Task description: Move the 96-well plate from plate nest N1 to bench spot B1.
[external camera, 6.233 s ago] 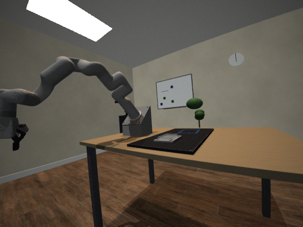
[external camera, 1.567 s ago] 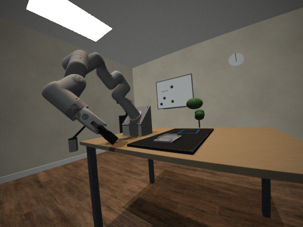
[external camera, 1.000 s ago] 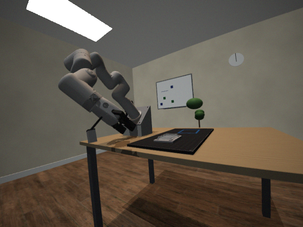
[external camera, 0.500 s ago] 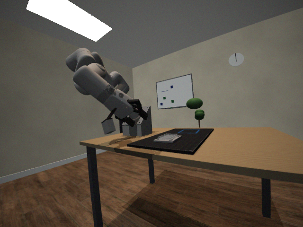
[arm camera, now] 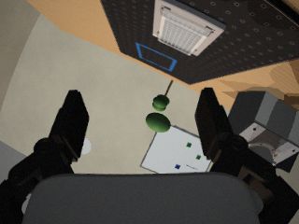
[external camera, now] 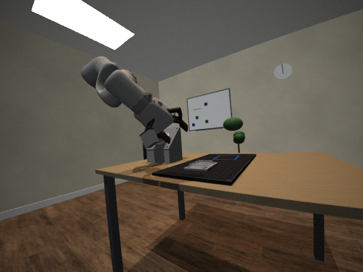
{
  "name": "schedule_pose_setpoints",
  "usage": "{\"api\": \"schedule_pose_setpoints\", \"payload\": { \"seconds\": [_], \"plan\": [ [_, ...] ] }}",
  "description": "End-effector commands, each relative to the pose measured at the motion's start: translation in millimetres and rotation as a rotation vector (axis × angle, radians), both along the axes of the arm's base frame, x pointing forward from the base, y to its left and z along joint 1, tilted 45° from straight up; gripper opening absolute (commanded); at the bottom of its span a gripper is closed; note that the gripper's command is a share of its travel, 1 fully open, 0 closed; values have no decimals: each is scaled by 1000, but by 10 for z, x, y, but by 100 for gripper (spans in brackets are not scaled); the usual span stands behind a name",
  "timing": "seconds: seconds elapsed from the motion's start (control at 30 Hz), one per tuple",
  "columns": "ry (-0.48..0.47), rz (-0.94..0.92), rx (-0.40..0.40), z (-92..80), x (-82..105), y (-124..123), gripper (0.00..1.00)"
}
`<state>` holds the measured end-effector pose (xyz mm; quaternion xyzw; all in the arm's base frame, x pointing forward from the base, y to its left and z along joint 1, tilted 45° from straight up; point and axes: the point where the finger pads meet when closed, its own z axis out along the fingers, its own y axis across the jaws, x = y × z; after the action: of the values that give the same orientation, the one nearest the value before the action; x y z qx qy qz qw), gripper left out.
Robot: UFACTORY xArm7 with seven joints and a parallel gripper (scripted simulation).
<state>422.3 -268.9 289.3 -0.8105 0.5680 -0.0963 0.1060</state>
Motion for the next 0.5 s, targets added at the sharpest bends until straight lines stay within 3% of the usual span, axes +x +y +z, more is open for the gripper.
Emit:
{"api": "schedule_pose_setpoints", "payload": {
  "seconds": [0.0,0.47],
  "plan": [
    [9,72,-11,-14,56,200,100],
    [53,340,-52,-97,132,790,100]
  ]
}}
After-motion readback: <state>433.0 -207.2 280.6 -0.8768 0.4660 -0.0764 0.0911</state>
